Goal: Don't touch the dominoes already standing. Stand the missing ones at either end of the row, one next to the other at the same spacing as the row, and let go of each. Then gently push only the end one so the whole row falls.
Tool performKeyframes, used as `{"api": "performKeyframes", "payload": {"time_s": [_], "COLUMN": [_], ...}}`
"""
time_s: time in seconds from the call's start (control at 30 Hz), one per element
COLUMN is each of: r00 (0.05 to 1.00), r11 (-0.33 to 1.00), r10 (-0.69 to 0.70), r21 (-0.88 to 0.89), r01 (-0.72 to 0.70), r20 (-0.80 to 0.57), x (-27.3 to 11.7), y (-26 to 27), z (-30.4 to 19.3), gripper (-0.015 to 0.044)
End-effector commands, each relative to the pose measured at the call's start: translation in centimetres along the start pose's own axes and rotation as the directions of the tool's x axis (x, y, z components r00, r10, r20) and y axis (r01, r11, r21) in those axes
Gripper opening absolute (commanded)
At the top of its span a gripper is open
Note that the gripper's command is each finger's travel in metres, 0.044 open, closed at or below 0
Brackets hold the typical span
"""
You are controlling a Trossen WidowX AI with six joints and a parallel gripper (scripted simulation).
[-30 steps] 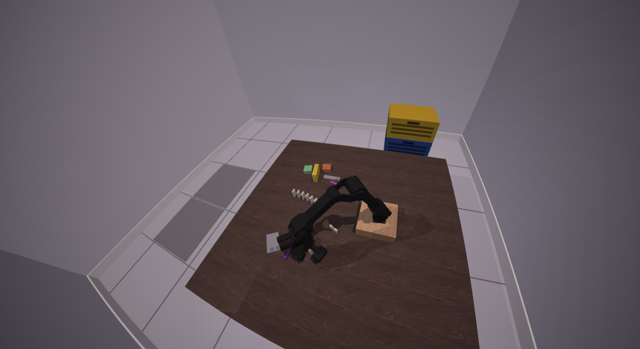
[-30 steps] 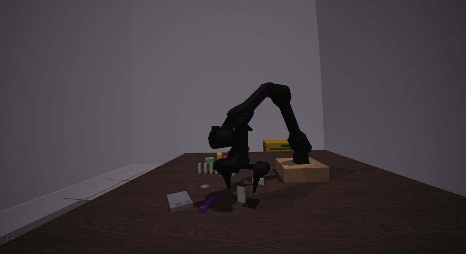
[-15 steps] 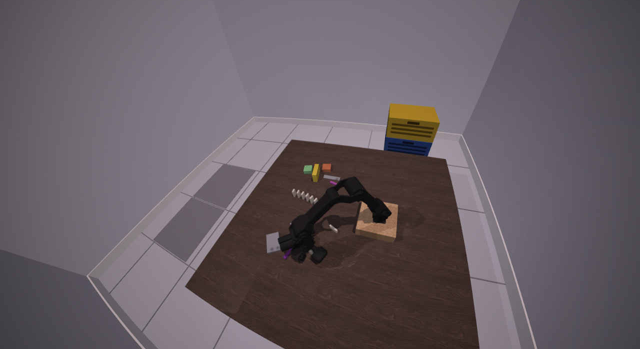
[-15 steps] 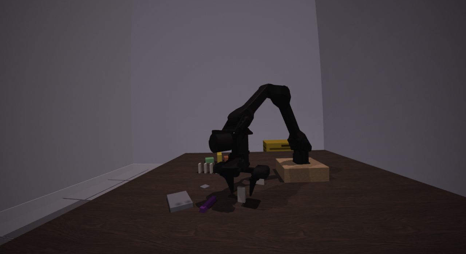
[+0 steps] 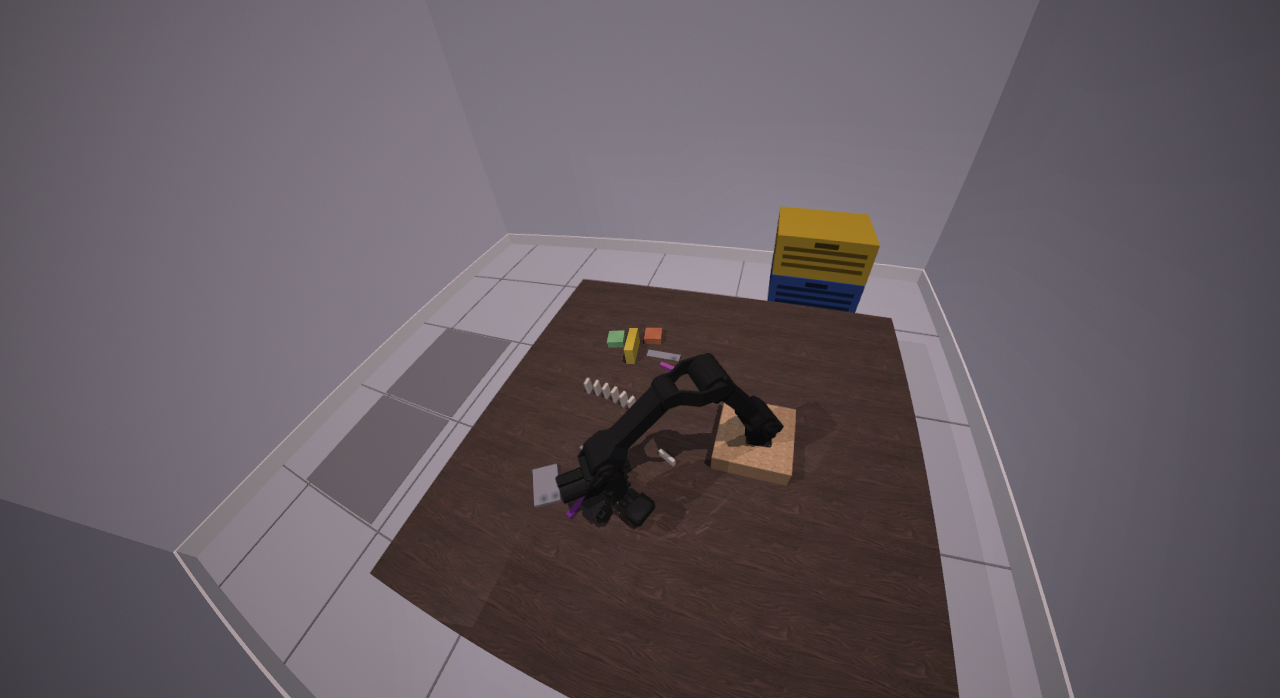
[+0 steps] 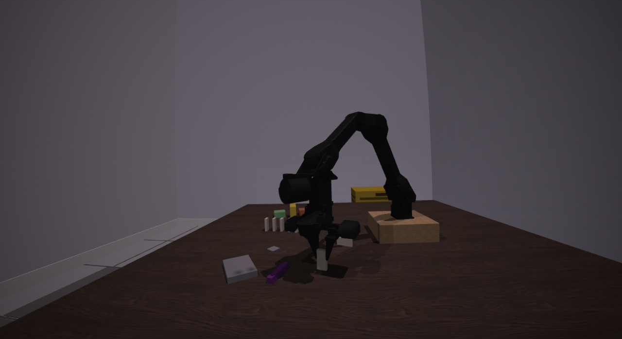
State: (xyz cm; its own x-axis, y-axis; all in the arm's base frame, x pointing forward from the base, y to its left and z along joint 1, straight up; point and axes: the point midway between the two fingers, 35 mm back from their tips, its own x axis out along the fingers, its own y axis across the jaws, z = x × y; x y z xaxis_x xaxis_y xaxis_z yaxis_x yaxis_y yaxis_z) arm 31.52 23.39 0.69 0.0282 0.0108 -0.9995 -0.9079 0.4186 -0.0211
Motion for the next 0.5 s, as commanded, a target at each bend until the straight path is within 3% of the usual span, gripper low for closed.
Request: {"api": "performKeyframes", "payload": {"time_s": [0.0, 0.27, 0.47], "r00": [1.0, 1.0, 1.0], "r11": [1.0, 1.0, 1.0], "r10": [0.004, 0.0, 0.0], "r21": [-0.004, 0.0, 0.0], "r01": [-0.004, 0.0, 0.0], "r20": [0.002, 0.001, 0.0], "x": [-0.2, -12.3, -13.4], "y": [0.0, -0.2, -0.1], "z": [0.1, 0.2, 0.0], "gripper": [0.0107, 0.0107, 0.0107]}}
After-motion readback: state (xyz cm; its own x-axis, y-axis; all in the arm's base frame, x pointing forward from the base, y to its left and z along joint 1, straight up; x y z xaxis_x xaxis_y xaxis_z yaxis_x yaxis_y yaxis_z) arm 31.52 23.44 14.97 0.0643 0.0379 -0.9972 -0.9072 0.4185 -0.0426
